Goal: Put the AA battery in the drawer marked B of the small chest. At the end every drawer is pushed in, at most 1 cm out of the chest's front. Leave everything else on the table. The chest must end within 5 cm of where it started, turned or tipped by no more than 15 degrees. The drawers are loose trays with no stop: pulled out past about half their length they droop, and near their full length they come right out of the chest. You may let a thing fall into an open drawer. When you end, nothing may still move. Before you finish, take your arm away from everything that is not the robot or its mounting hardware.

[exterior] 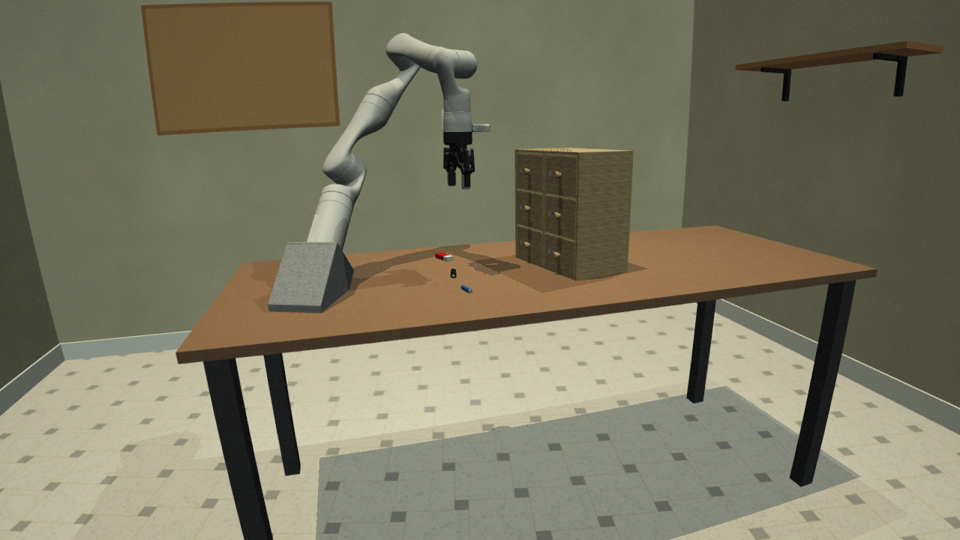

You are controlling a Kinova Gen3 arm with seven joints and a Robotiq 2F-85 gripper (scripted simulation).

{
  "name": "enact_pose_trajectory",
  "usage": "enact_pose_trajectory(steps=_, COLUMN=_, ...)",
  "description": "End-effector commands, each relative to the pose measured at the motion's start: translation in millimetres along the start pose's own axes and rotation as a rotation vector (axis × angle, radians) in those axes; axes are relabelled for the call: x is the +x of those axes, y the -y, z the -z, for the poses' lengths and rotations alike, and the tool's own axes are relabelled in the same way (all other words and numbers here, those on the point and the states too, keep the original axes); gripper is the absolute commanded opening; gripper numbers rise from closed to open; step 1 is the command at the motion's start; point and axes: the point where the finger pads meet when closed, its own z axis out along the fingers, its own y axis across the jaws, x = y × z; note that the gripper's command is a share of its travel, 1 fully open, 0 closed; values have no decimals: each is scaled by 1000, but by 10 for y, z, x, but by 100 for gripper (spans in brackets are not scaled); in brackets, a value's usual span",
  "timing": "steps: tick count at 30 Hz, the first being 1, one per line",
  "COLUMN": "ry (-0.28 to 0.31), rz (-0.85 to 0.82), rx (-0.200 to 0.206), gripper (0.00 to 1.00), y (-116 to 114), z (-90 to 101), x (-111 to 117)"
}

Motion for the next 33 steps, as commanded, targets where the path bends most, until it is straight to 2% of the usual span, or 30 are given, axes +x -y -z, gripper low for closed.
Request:
enact_pose_trajectory(steps=1, ry=-4, rz=14, rx=-15, gripper=100, y=54, z=38, x=25)
enact_pose_trajectory(steps=10, ry=-11, rz=14, rx=-14, gripper=100, y=59, z=29, x=31)
enact_pose_trajectory(steps=19, ry=-63, rz=17, rx=-11, gripper=100, y=64, z=-35, x=82)
enact_pose_trajectory(steps=25, ry=-161, rz=16, rx=-12, gripper=100, y=61, z=-141, x=172)
enact_pose_trajectory(steps=33, ry=-337, rz=19, rx=-7, gripper=100, y=67, z=-345, x=339)
